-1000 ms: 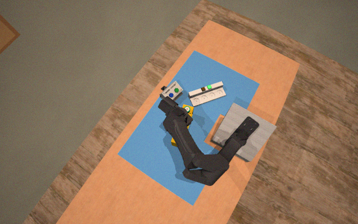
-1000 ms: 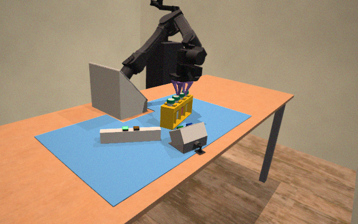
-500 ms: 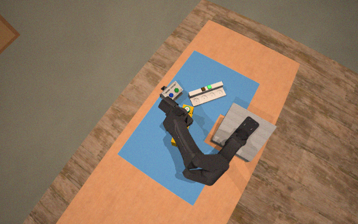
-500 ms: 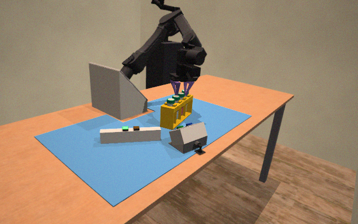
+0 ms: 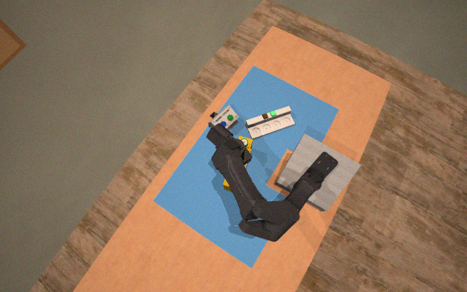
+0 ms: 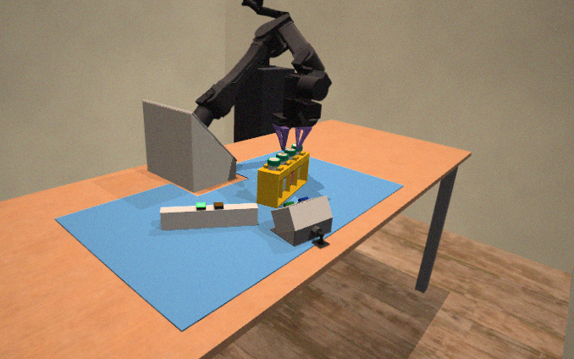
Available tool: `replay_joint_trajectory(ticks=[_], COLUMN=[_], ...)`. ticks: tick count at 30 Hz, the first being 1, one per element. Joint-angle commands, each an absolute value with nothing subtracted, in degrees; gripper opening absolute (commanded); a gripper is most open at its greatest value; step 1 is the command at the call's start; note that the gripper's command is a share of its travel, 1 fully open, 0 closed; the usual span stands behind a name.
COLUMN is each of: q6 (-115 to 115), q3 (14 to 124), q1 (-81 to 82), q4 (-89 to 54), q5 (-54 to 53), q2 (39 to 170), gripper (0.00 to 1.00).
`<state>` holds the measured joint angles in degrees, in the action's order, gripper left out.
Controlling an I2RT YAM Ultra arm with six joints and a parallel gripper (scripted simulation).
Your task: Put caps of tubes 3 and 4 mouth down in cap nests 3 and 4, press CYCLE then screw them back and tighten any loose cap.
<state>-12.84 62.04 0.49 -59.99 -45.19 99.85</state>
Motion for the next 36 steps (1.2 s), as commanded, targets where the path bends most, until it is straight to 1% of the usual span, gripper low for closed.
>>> replay_joint_trajectory(ticks=[1,9,16,17,19,20,31,33,36], q6=[-10.8,-6.2,-6.1,-0.4,10.8,11.9,18.6,18.6,19.4], q3=[63.6,67.8,67.8,68.8,70.8,71.9,88.2,88.2,91.4], q1=[-1.3,-4.6,-4.7,-5.3,-6.6,-7.2,-12.4,-12.4,-13.0], q4=[-62.8,-70.0,-70.2,-70.0,-69.7,-69.6,-70.9,-70.9,-71.6], q5=[-45.0,-44.3,-44.3,-44.2,-43.9,-43.7,-42.2,-42.2,-42.0], q2=[99.5,99.8,99.8,101.5,105.0,106.7,126.2,126.2,129.2], gripper=[0.49,0.49,0.49,0.0,0.0,0.0,0.0,0.0,0.0])
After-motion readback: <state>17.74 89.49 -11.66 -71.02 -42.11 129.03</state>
